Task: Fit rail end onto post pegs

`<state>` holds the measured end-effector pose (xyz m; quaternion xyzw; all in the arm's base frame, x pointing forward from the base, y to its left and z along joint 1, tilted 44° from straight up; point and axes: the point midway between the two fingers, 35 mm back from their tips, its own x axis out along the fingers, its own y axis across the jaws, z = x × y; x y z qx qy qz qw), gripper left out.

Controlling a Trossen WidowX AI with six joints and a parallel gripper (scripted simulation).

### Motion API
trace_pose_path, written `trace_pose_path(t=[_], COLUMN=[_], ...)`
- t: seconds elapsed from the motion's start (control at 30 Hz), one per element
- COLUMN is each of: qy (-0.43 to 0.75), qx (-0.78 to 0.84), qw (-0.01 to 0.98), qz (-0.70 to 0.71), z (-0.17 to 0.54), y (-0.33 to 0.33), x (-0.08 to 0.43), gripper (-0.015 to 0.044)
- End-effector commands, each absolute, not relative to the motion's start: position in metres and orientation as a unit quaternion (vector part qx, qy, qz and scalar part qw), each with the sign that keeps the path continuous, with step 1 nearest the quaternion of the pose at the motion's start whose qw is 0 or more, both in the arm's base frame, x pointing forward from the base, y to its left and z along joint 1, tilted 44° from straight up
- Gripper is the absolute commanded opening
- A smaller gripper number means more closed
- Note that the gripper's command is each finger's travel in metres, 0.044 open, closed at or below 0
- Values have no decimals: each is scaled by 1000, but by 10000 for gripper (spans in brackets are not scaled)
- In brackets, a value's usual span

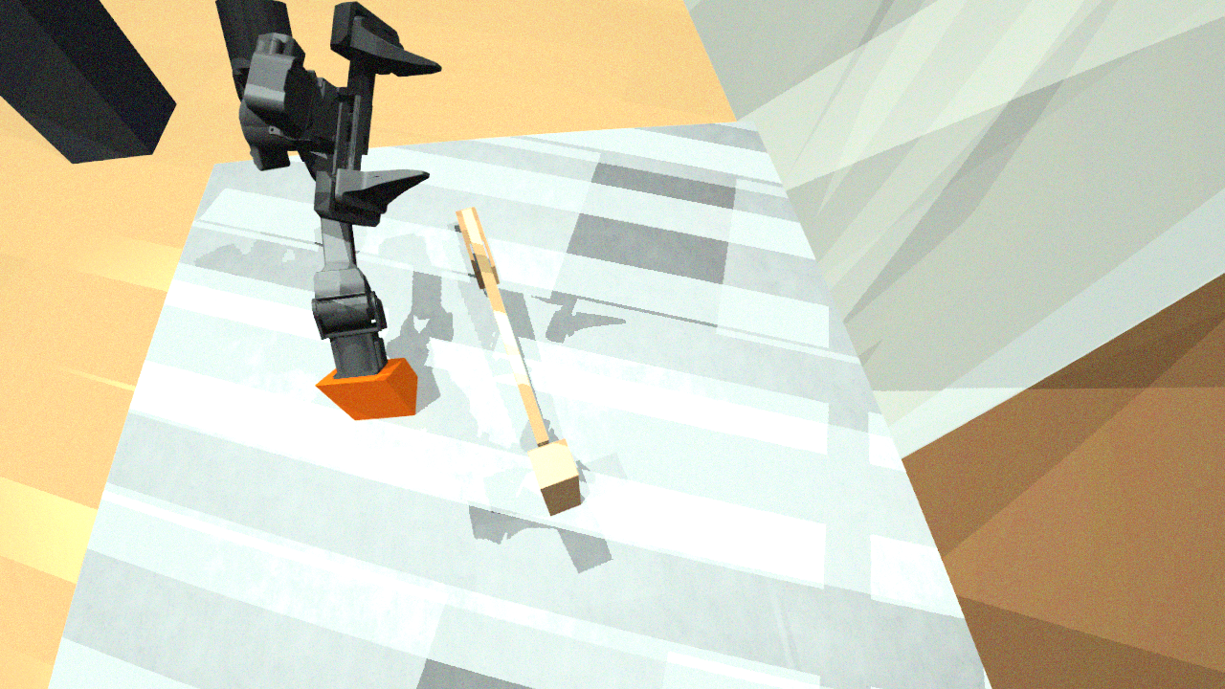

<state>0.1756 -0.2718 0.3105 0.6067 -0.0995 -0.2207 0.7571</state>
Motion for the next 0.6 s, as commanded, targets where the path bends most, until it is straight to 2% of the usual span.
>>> trace_pose_path(t=[0.0, 0.57], qy=[60, 290], qx=[470, 204], qw=[853, 932], qz=[-220, -77], z=[248, 150], y=[-277, -244], x=[217, 263], gripper=[440, 440])
